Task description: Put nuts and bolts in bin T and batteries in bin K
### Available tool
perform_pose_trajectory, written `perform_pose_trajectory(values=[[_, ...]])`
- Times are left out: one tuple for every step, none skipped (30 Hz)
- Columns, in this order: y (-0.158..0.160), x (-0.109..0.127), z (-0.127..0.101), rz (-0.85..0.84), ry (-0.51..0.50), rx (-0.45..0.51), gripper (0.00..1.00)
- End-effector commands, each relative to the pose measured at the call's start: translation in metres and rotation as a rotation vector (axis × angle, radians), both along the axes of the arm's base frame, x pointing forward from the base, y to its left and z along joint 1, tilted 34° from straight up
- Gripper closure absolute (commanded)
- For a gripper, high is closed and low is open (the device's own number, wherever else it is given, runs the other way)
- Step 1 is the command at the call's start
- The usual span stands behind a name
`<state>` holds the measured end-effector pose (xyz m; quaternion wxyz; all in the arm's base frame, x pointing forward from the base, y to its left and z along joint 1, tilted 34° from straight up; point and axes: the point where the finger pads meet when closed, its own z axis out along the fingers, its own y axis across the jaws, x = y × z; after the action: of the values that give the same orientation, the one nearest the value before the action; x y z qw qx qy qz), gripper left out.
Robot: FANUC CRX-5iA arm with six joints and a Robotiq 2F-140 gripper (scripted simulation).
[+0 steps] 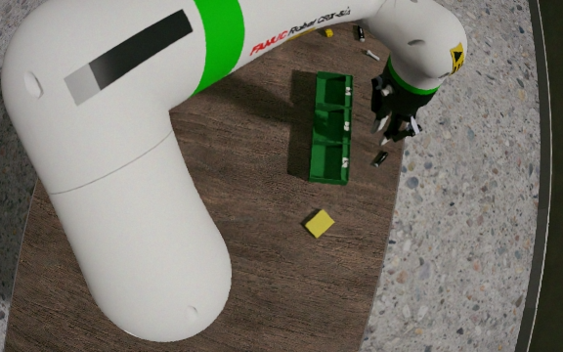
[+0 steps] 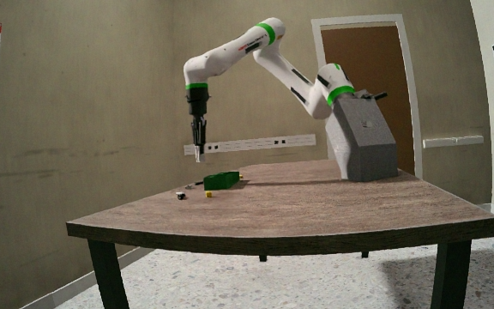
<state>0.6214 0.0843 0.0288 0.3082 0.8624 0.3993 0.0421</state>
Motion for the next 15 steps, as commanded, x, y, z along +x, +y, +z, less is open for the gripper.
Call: perform_pose_trajectory(values=[[-0.0269,0.0368,0.0010,0.120,0.095,-0.035,0.77],[-0.0280,0.0391,0.0025,0.142,0.110,-0.042,0.77],[-0.0288,0.0408,0.0036,0.163,0.126,-0.048,0.77],[-0.0294,0.0421,0.0044,0.183,0.143,-0.054,0.77],[-0.0296,0.0429,0.0048,0.194,0.152,-0.057,0.77],[-0.0297,0.0433,0.0050,0.194,0.152,-0.057,0.77],[-0.0296,0.0432,0.0049,0.194,0.152,-0.057,0.77],[-0.0294,0.0429,0.0046,0.194,0.152,-0.057,0.77],[-0.0294,0.0429,0.0046,0.194,0.152,-0.057,0.77],[-0.0294,0.0429,0.0046,0.194,0.152,-0.057,0.77],[-0.0290,0.0419,0.0041,0.194,0.152,-0.057,0.77],[-0.0287,0.0411,0.0036,0.194,0.152,-0.057,0.77],[-0.0283,0.0402,0.0031,0.194,0.152,-0.057,0.77],[-0.0280,0.0395,0.0026,0.194,0.152,-0.057,0.77],[-0.0276,0.0388,0.0022,0.194,0.152,-0.057,0.77]])
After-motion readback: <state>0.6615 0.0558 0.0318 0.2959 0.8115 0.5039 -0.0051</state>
